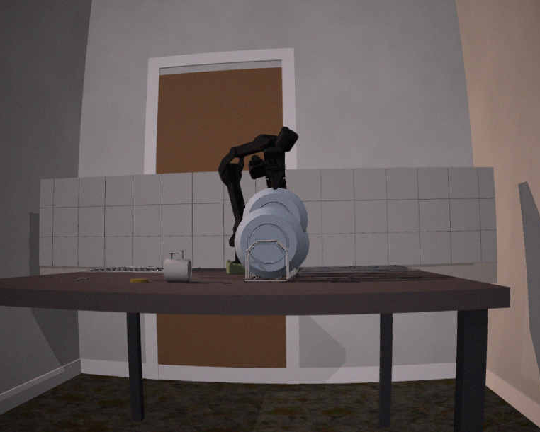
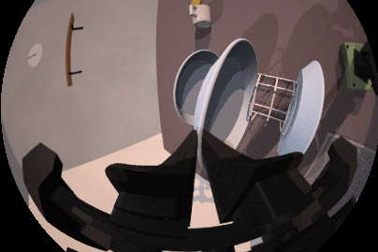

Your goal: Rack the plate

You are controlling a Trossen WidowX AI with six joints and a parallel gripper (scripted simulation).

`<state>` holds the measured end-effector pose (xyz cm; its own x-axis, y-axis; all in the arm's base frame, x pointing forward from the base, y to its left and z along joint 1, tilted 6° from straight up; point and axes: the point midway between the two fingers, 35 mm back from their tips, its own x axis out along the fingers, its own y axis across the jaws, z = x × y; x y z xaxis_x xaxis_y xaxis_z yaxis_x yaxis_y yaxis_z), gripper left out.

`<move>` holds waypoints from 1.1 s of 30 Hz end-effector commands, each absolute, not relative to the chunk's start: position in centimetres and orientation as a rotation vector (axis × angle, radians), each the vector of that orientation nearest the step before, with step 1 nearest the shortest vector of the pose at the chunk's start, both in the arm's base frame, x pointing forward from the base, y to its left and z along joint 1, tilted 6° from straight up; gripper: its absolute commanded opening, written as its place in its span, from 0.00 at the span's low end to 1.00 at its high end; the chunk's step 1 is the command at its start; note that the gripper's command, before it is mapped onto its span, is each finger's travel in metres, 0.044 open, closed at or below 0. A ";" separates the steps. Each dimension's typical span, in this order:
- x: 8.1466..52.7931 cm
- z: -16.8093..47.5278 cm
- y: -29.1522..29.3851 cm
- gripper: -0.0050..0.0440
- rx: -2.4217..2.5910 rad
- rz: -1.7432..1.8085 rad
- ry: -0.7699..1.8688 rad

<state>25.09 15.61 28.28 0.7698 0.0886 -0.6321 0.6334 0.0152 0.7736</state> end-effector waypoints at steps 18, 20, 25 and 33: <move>25.1 27.6 15.5 0.10 1.536 -0.451 0.598; 25.1 27.5 15.5 0.10 1.536 -0.451 0.598; 25.1 27.3 15.5 0.10 1.536 -0.451 0.598; 25.2 26.7 15.5 0.10 1.536 -0.451 0.598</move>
